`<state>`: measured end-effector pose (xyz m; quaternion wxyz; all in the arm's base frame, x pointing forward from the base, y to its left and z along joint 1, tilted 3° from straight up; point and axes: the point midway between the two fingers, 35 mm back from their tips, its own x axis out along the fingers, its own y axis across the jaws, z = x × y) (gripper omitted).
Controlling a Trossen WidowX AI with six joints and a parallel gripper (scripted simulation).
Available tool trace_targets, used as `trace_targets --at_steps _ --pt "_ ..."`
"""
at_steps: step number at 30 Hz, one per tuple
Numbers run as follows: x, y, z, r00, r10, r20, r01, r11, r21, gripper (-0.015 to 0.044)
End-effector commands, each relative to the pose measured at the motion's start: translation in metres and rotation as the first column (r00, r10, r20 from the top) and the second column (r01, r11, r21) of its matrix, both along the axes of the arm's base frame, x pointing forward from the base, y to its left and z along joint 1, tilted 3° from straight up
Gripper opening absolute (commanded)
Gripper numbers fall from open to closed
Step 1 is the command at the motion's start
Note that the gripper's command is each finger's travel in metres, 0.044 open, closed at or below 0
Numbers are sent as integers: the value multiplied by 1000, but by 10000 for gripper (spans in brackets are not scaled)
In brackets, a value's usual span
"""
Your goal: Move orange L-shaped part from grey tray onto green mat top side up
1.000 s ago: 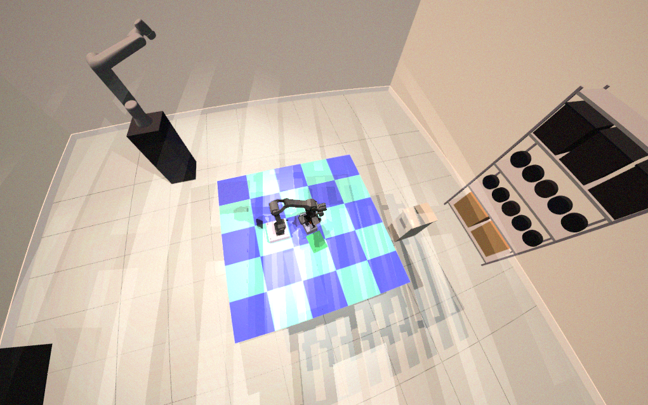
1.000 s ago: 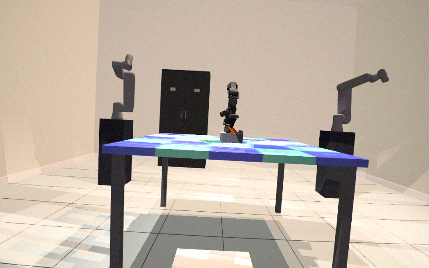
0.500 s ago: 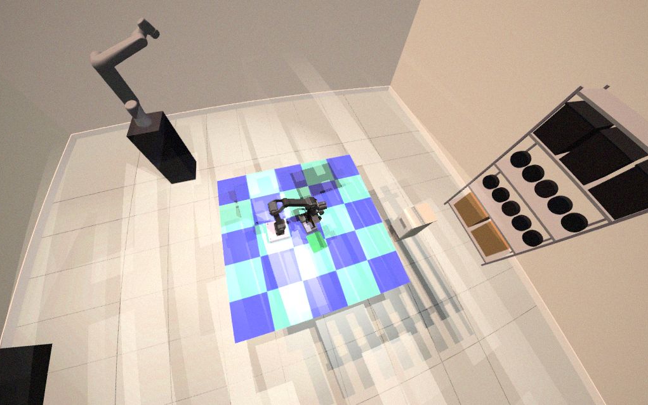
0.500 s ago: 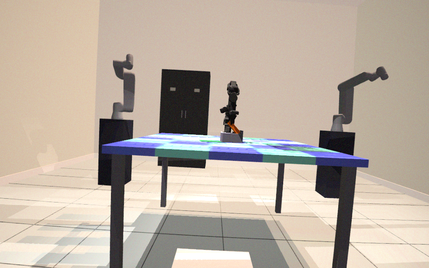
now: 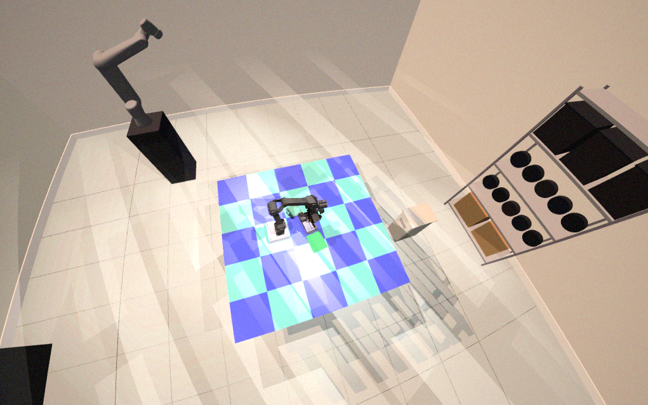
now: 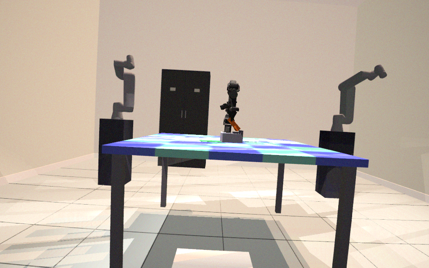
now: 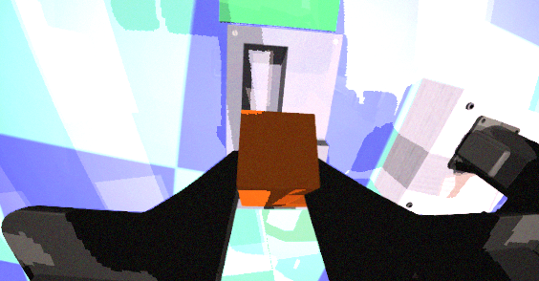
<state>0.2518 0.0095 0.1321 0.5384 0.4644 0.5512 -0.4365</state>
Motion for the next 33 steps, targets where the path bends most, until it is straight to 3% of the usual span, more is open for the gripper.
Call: trace_targets --at_steps 1,12,33 --pt "1 1 3 1000 3 6 -3 1000 6 0" --pt "2 -9 6 1000 3 6 -3 1000 5 0" --pt "9 -96 -1 1000 3 6 -3 1000 -5 0"
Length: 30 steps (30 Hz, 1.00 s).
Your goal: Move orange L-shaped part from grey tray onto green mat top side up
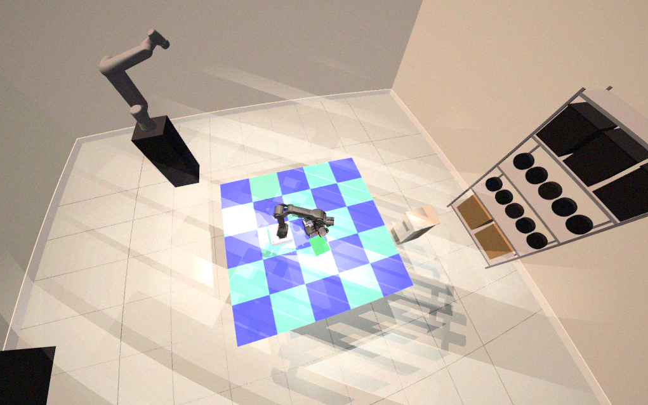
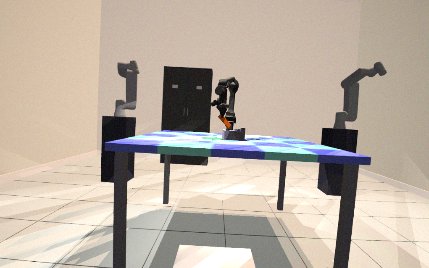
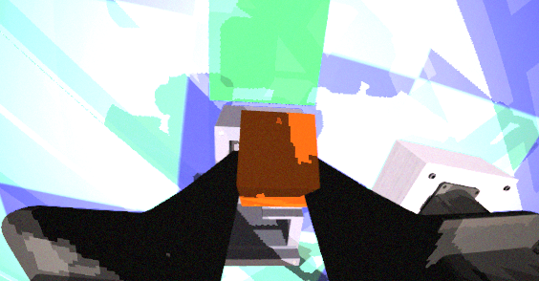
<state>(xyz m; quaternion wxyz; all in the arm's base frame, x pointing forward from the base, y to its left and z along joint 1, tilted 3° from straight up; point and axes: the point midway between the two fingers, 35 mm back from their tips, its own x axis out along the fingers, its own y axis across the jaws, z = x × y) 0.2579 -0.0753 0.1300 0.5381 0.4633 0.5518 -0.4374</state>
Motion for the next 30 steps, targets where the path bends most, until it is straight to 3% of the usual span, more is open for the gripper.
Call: trace_targets --at_steps 1,15,30 --pt "4 -15 1 1000 3 9 -3 1000 -4 0" --pt "12 -80 0 1000 3 9 -2 1000 -10 0" --pt "12 -80 -15 1000 3 9 -2 1000 -10 0"
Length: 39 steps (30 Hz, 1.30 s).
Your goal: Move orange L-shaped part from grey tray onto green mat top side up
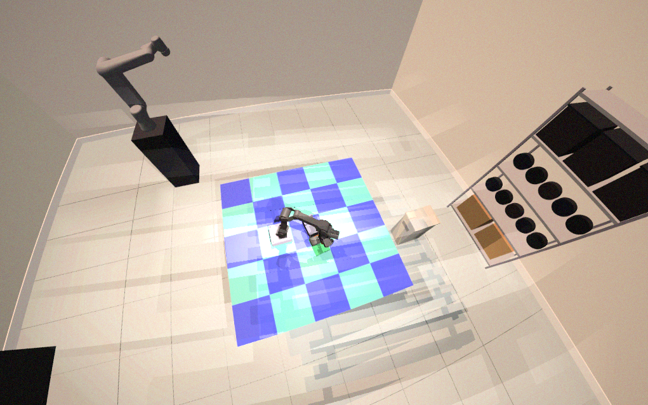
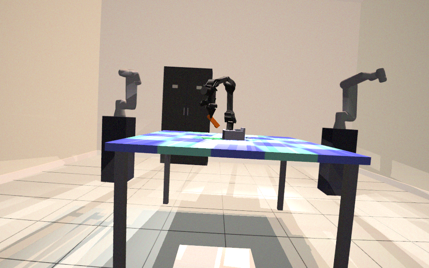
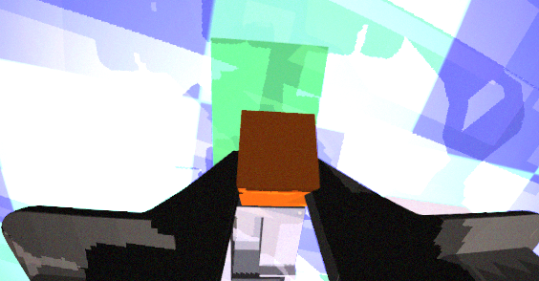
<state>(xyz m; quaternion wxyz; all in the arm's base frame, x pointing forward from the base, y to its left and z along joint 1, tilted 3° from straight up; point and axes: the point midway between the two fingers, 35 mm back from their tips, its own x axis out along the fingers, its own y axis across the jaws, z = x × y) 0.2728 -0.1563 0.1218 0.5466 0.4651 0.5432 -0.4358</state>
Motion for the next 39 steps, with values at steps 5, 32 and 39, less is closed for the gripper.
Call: trace_targets --at_steps 5,32,39 --pt "-2 1 -15 1000 3 -12 -3 1000 1 0" --pt "-2 2 -57 1000 3 -12 -3 1000 2 0" --pt "-2 3 -68 1000 3 -12 -3 1000 2 0"
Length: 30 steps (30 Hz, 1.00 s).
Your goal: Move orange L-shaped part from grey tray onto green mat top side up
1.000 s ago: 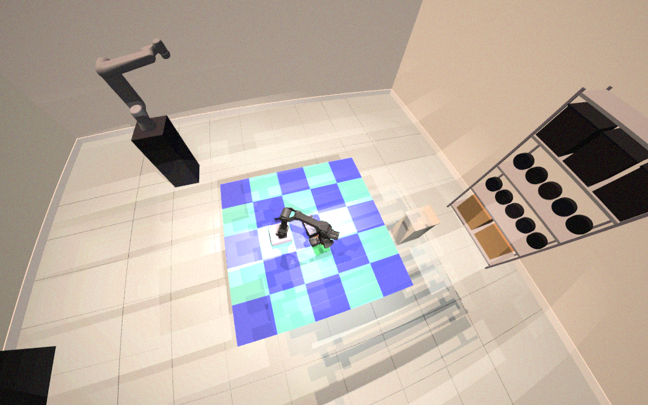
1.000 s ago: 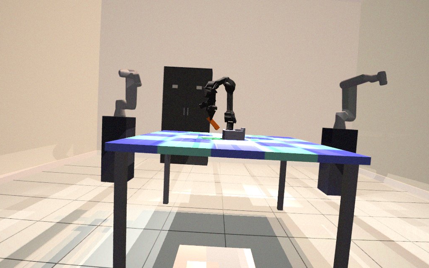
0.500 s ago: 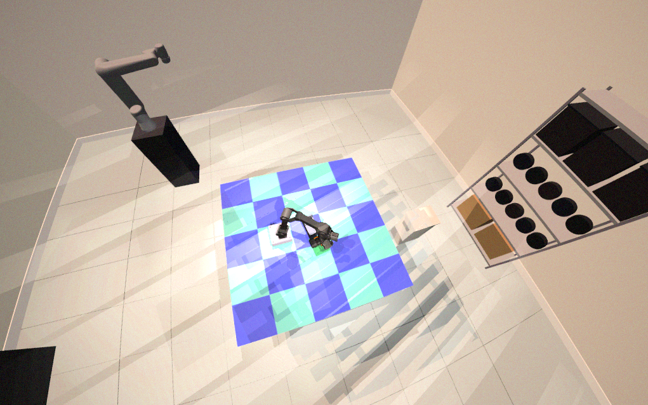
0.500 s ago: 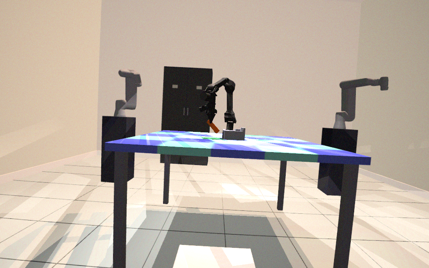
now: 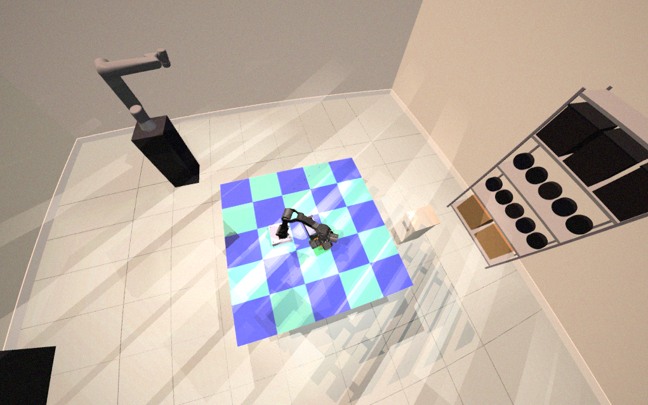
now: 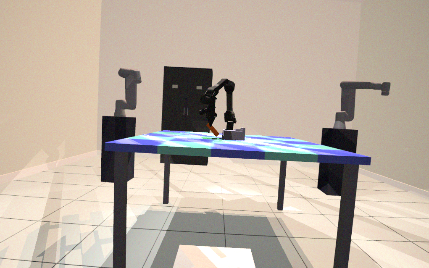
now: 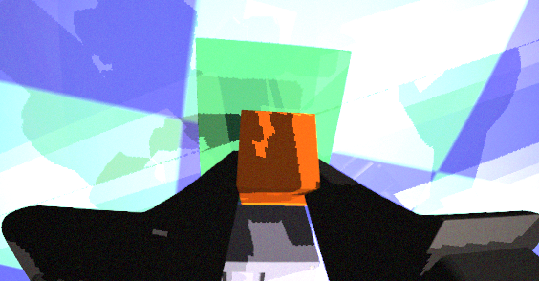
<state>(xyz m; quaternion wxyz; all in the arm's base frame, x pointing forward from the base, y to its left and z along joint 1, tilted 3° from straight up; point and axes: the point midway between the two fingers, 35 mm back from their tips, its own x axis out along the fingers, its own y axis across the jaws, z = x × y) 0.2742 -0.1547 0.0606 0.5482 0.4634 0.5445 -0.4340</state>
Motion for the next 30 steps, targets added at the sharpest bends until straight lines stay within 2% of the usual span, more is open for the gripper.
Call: trace_targets --at_steps 1,28,30 --pt "-3 1 -9 1000 -3 -13 3 1000 2 0" --pt "-2 1 -12 1000 0 -7 0 1000 4 0" --pt "-2 1 -12 1000 0 -7 0 1000 4 53"
